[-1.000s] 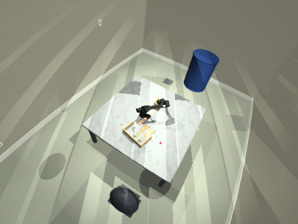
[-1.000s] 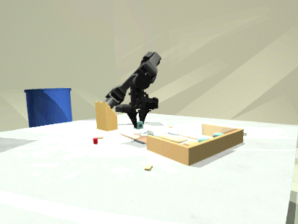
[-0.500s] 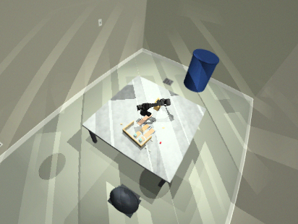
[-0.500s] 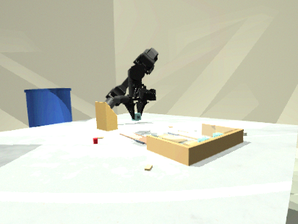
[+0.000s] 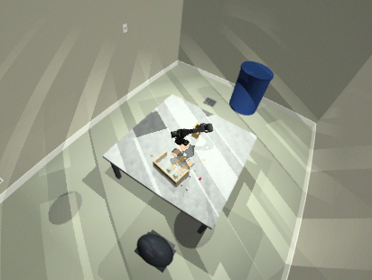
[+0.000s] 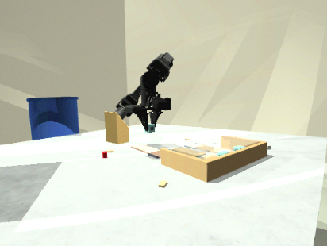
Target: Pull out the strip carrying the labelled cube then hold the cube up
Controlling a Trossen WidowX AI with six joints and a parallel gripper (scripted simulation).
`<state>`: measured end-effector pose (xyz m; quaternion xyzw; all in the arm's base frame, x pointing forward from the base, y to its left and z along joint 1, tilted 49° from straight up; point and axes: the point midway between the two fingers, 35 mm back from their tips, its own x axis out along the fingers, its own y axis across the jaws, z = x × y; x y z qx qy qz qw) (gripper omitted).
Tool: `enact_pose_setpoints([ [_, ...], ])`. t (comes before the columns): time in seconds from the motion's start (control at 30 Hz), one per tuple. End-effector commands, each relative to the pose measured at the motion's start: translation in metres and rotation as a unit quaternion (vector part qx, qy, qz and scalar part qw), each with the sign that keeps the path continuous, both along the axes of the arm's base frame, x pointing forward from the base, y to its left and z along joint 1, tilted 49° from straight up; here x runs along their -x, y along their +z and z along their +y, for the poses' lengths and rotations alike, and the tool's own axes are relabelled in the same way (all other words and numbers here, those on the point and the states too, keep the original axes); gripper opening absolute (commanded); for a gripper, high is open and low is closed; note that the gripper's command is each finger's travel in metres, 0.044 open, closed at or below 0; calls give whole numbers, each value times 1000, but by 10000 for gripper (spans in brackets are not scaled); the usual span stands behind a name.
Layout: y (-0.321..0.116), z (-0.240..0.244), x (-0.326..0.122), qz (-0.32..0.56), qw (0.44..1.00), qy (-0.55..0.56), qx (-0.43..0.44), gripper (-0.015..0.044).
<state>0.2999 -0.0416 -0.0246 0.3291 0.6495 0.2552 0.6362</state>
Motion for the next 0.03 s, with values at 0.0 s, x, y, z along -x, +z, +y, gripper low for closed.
enact_pose_setpoints([
  [0.0,0,-1,0,-1,1000,2,2,0],
])
